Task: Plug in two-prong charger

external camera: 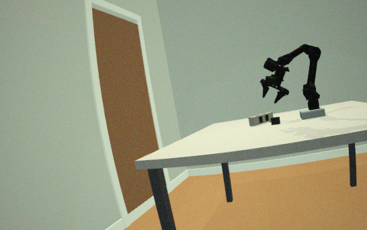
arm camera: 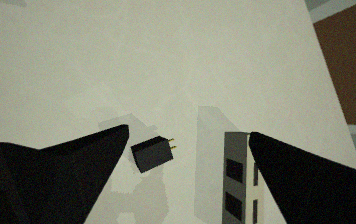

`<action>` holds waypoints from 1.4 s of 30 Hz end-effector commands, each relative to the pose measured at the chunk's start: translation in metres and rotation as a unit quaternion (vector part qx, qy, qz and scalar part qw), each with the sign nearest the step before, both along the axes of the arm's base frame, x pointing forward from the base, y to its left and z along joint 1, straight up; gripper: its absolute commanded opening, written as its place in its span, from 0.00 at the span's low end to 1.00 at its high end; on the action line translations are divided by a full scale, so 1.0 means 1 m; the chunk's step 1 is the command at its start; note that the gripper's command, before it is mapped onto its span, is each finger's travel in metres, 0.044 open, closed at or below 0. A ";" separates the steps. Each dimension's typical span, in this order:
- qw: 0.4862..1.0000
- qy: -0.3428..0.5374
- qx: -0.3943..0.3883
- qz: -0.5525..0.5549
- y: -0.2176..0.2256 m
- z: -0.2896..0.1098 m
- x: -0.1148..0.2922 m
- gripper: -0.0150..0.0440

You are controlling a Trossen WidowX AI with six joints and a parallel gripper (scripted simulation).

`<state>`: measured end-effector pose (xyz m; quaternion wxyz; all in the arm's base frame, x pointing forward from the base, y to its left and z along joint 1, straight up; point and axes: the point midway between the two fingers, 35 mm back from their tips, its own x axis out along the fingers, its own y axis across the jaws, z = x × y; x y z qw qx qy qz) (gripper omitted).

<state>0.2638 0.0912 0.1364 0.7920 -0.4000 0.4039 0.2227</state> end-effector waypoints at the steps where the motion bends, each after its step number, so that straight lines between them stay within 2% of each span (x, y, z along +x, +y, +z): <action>1: 0.999 0.025 0.024 -0.040 -0.002 -0.005 0.002 1.00; 11: 0.978 0.098 0.079 -0.164 -0.009 -0.022 0.004 1.00; 21: 0.933 0.164 0.122 -0.296 -0.018 -0.038 0.004 1.00; 31: 0.862 0.222 0.152 -0.430 -0.027 -0.054 0.002 1.00; 42: 0.757 0.271 0.169 -0.570 -0.035 -0.068 0.001 1.00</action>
